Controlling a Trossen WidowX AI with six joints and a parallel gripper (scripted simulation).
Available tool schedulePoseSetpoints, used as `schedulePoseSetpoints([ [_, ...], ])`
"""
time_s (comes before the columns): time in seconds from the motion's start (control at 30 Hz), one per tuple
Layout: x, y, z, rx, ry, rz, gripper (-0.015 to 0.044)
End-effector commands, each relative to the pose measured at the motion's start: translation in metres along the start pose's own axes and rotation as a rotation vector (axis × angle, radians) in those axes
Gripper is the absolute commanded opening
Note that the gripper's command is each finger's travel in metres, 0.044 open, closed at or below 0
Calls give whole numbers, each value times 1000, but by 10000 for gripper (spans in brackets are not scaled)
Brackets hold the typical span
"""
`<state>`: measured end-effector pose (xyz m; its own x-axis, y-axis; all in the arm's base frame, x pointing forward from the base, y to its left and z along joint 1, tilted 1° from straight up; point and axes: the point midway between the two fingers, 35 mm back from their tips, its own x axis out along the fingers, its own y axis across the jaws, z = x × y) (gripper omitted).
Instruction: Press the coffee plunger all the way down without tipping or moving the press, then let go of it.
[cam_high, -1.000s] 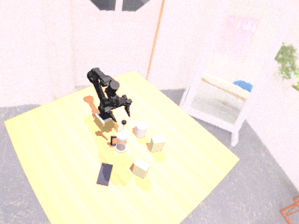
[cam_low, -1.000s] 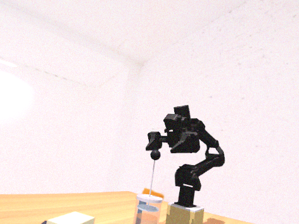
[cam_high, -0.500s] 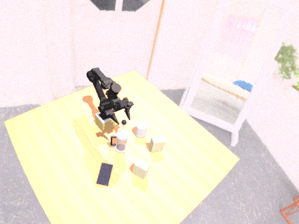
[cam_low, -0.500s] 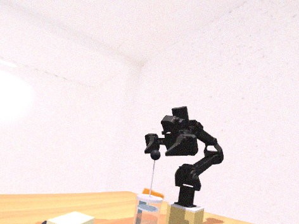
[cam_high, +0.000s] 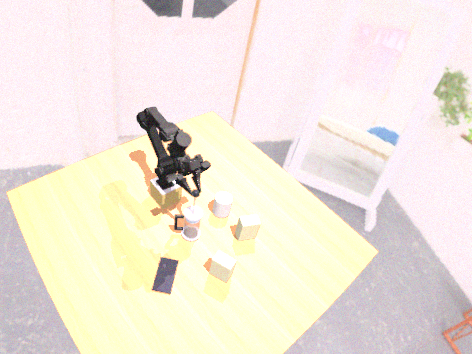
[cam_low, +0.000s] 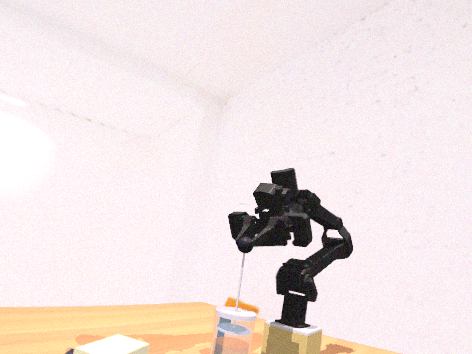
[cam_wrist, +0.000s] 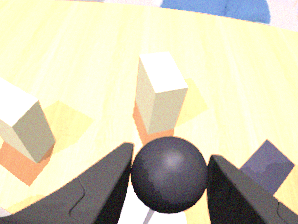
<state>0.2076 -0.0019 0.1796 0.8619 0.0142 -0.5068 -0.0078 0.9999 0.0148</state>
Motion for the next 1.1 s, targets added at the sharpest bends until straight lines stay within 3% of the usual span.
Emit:
schedulePoseSetpoints([
  [0.0, 1, 0, 0, 3, 1, 0, 124],
  [1.07, 27, 0, -39, 3, 1, 0, 124],
])
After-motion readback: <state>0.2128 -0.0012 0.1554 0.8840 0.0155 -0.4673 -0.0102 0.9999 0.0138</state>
